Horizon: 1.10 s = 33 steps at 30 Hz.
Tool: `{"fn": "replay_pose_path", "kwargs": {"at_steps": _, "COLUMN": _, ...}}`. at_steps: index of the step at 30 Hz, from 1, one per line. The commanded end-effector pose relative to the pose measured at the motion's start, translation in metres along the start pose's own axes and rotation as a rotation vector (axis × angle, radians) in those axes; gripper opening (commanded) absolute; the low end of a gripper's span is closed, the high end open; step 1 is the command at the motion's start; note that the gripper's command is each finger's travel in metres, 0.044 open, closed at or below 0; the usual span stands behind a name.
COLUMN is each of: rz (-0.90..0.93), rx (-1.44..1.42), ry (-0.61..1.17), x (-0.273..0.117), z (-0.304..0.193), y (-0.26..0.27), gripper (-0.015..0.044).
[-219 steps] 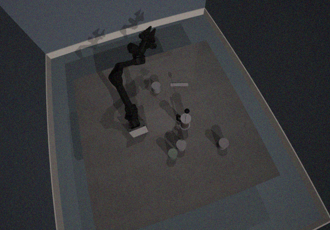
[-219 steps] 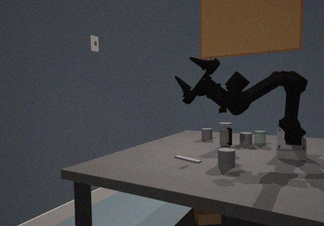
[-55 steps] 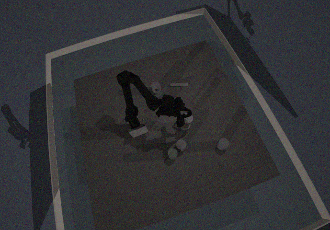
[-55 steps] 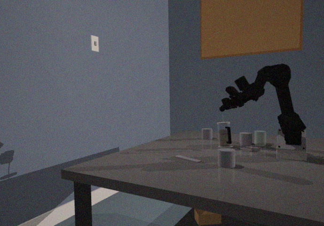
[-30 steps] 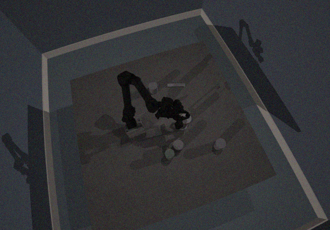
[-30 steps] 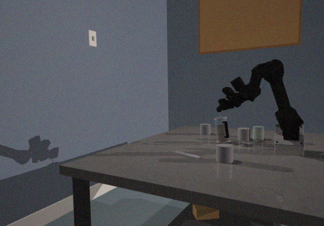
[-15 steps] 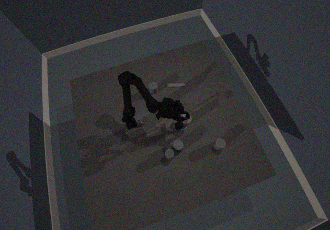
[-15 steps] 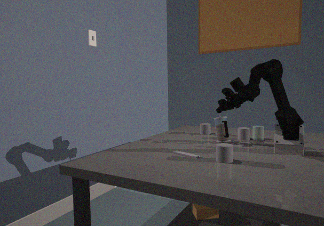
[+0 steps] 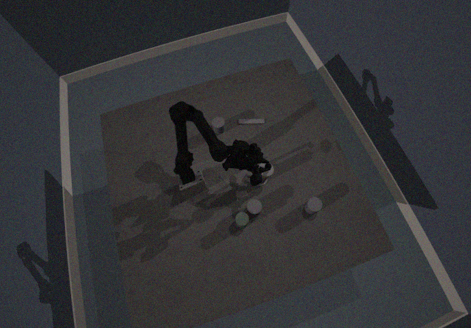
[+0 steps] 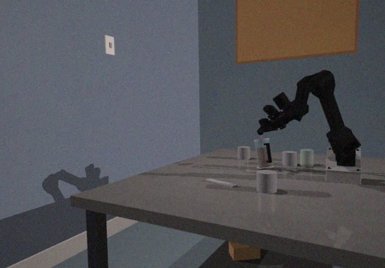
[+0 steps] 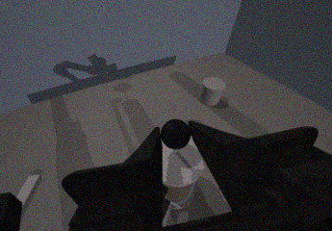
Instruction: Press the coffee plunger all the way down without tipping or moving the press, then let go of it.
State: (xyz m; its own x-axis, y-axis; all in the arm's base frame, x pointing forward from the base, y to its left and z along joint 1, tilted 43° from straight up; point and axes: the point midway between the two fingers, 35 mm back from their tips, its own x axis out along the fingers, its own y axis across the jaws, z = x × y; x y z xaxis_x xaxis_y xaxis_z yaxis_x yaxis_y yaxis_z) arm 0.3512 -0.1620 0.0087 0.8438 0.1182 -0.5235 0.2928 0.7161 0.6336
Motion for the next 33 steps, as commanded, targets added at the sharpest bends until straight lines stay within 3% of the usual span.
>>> {"fn": "replay_pose_path", "kwargs": {"at_steps": 1, "rz": 0.007, "rx": 0.016, "ry": 0.027, "x": 0.0037, "z": -0.0075, "y": 0.0001, "gripper": 0.0127}}
{"fn": "replay_pose_path", "kwargs": {"at_steps": 33, "rz": 0.004, "rx": 0.006, "ry": 0.011, "x": 0.0036, "z": -0.0008, "y": -0.0012, "gripper": 0.0127}}
